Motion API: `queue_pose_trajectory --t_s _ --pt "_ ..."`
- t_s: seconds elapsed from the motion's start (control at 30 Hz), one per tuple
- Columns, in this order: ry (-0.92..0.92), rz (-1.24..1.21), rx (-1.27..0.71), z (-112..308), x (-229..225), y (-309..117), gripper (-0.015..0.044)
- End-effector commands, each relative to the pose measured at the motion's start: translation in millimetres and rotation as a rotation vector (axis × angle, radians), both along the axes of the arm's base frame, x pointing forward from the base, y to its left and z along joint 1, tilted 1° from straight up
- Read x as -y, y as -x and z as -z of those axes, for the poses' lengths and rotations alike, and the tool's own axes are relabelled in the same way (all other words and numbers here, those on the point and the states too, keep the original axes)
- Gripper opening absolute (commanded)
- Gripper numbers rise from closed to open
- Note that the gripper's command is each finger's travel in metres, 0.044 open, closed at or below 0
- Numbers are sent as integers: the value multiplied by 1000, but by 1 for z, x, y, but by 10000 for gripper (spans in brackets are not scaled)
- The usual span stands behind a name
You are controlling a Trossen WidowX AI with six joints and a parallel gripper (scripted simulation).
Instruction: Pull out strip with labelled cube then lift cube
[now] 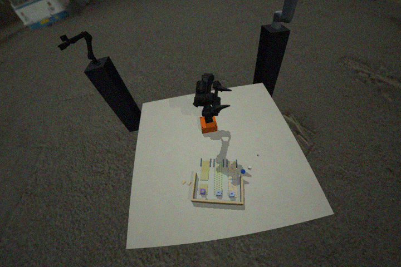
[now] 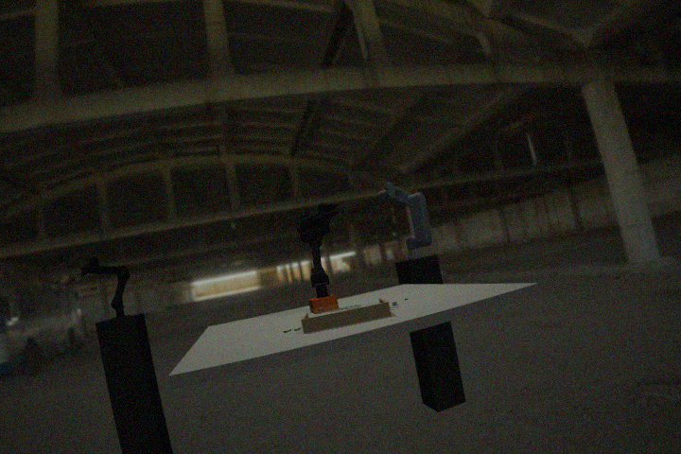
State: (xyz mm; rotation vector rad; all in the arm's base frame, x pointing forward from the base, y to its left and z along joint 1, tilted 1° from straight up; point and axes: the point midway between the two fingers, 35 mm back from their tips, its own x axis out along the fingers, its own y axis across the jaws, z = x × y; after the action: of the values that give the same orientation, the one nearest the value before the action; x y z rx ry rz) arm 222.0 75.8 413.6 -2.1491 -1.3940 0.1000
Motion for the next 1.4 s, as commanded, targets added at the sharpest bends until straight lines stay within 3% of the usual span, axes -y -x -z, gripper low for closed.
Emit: queue_pose_trajectory --t_s 0.0,0.2,0.4,0.53,0.83,1.07,1.37 --pt "-16 0 -17 0 1 -1 400" --pt "-515 21 -573 12 20 -51 400" --pt "-1078 121 -1139 68 45 -102 400" --pt "-1308 197 -1329 101 55 -114 400" --pt "-1821 456 -1624 185 74 -119 400" --pt "-2235 772 -1672 254 90 -95 400" --pt "-2266 800 -1666 258 91 -92 400"
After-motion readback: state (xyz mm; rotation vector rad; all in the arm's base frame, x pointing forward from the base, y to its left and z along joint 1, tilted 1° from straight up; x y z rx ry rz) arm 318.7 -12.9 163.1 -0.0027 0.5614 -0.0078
